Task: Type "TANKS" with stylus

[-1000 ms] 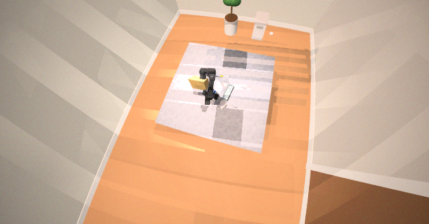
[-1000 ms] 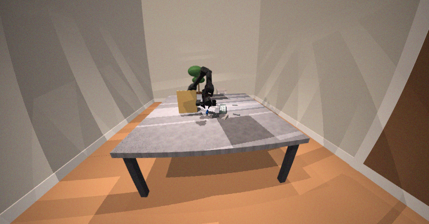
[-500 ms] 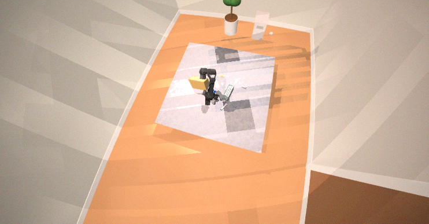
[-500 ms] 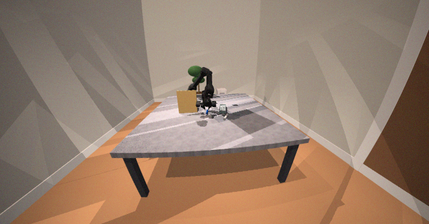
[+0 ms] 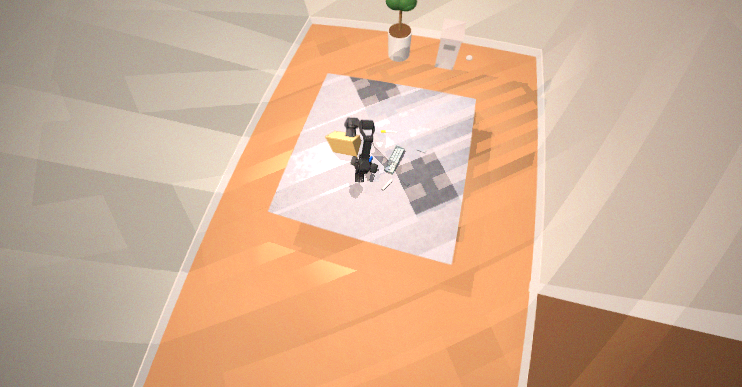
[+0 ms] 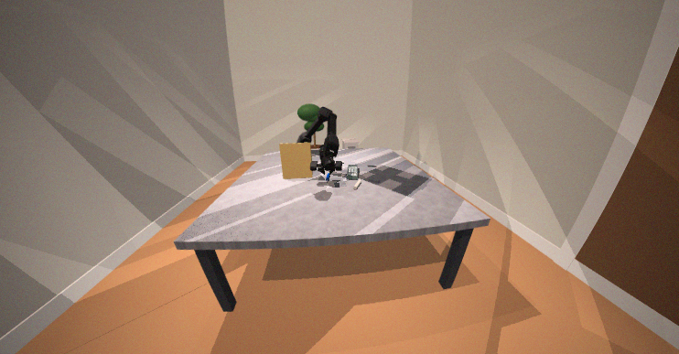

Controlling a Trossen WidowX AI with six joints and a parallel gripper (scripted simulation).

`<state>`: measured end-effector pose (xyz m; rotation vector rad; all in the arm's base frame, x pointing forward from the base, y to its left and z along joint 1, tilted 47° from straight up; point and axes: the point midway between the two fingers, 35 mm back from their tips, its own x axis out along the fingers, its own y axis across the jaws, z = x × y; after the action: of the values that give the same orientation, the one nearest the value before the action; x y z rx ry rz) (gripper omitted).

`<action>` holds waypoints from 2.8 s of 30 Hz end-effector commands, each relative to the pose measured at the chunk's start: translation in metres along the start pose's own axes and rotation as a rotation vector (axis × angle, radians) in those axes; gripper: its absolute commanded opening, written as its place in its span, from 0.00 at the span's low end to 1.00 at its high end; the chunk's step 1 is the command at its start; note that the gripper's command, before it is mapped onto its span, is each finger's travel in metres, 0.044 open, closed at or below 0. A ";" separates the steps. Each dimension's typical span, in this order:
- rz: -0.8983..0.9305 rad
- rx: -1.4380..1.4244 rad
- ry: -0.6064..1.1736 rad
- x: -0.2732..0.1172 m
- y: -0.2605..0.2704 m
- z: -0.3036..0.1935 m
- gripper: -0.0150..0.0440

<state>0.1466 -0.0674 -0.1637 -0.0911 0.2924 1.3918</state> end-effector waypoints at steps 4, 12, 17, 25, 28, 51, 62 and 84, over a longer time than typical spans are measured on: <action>-0.004 0.007 -0.006 0.005 0.000 -0.002 0.51; -0.004 0.007 -0.006 0.010 0.001 -0.005 0.51; -0.004 0.007 -0.006 0.013 0.001 -0.007 0.51; -0.004 0.007 -0.006 0.018 0.001 -0.009 0.51; -0.004 0.007 -0.006 0.019 0.001 -0.010 0.51; 0.001 0.000 -0.003 0.026 0.000 -0.015 0.33; 0.000 0.002 -0.002 0.001 -0.001 -0.001 0.25; -0.012 0.303 0.125 -0.007 0.001 0.005 0.25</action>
<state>0.1456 -0.0732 -0.1575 0.0402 0.5237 1.3395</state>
